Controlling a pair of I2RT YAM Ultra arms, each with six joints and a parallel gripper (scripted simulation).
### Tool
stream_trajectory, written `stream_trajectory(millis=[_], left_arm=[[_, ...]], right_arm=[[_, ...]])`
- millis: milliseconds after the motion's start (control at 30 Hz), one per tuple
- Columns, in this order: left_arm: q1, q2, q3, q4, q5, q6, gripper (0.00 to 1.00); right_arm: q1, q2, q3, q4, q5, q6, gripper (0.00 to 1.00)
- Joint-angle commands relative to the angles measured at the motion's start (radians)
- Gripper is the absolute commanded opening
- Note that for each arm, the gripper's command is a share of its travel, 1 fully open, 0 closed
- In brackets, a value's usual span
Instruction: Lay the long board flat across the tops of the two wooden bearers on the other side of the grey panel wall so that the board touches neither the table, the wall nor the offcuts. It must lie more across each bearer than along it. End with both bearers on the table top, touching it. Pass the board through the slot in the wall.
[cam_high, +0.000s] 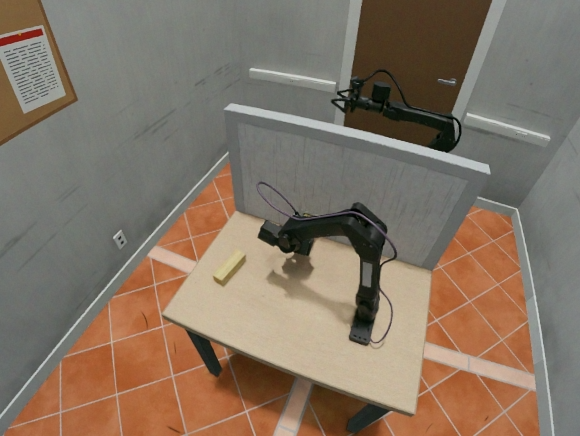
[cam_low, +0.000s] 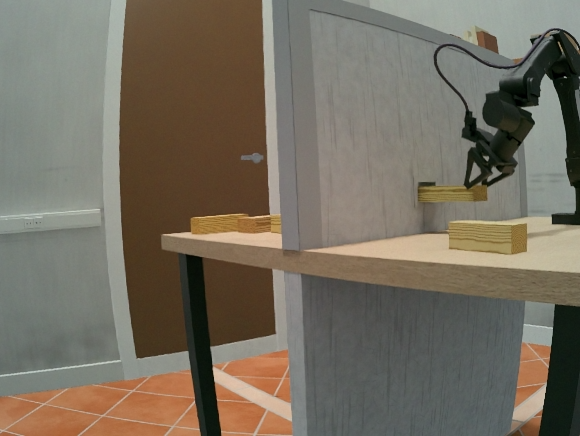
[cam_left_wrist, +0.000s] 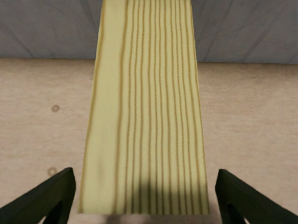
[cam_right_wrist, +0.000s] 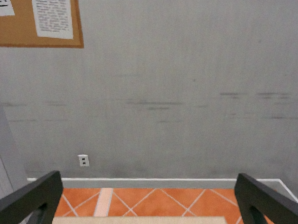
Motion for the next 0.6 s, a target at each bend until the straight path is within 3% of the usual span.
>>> stream_trajectory(millis=[0, 567], left_arm=[[-0.014, -0.014, -0.002, 0.025, 0.015, -0.02, 0.76], [-0.072, 0.002, -0.053, 0.157, 0.007, -0.096, 0.76]], right_arm=[[0.009, 0.009, 0.044, 0.029, -0.009, 0.003, 1.0], [0.009, 0.009, 0.044, 0.029, -0.009, 0.003, 1.0]])
